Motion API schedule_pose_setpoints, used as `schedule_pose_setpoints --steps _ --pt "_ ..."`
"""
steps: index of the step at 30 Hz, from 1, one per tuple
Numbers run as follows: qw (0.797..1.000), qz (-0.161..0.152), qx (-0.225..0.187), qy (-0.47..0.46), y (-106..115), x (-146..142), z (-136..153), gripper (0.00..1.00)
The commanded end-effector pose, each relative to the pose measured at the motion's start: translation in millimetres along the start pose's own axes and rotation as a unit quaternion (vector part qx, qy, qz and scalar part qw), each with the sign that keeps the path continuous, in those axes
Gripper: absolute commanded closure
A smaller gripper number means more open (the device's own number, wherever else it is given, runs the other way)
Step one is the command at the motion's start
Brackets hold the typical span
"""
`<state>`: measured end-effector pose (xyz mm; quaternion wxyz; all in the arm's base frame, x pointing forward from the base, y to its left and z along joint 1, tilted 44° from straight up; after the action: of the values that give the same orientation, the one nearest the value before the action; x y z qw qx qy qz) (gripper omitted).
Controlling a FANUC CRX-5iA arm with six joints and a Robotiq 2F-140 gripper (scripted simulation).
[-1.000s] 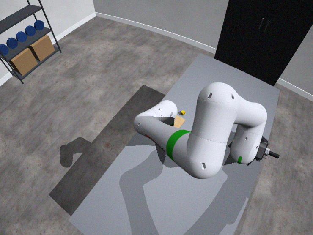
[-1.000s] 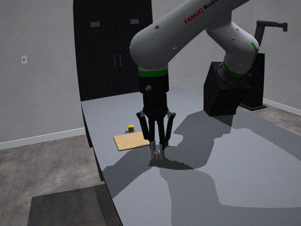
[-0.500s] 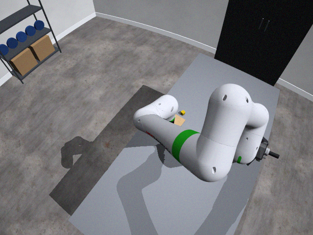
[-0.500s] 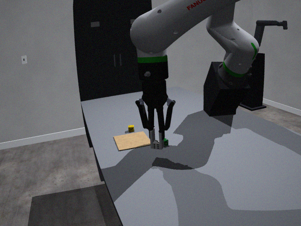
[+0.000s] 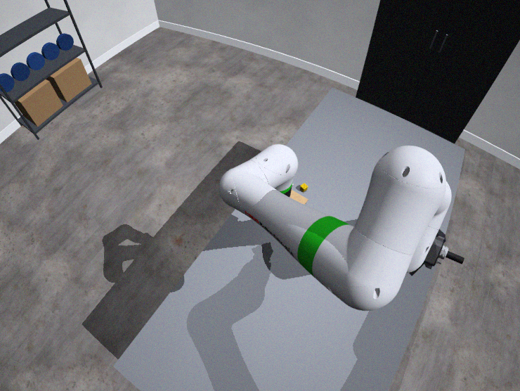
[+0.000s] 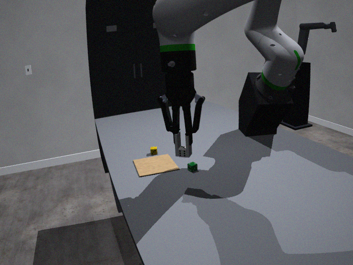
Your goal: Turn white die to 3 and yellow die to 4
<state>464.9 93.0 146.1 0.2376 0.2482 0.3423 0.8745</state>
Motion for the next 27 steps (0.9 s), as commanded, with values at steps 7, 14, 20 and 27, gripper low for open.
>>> schedule_pose_setpoints --steps 7,14,20,27 --pt "1.000 0.000 0.000 0.003 0.3 -1.6 -1.0 0.87" --pt "0.993 -0.001 0.005 0.118 0.7 -47.7 -40.5 0.87" --pt "0.983 -0.001 0.006 0.181 1.6 -71.6 -65.4 0.87" --pt "0.958 0.000 0.002 0.288 3.9 -107.9 -111.7 0.87"
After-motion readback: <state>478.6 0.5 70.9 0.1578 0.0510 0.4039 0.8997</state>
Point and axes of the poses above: the point where the finger pads meet when closed, its own y axis back along the fingers, its own x axis across the jaws, z = x × y, the point moved 4 cm from there along y, back along the fingers, and after that the axes turned 1 degree about y, right-handed, at the moved point
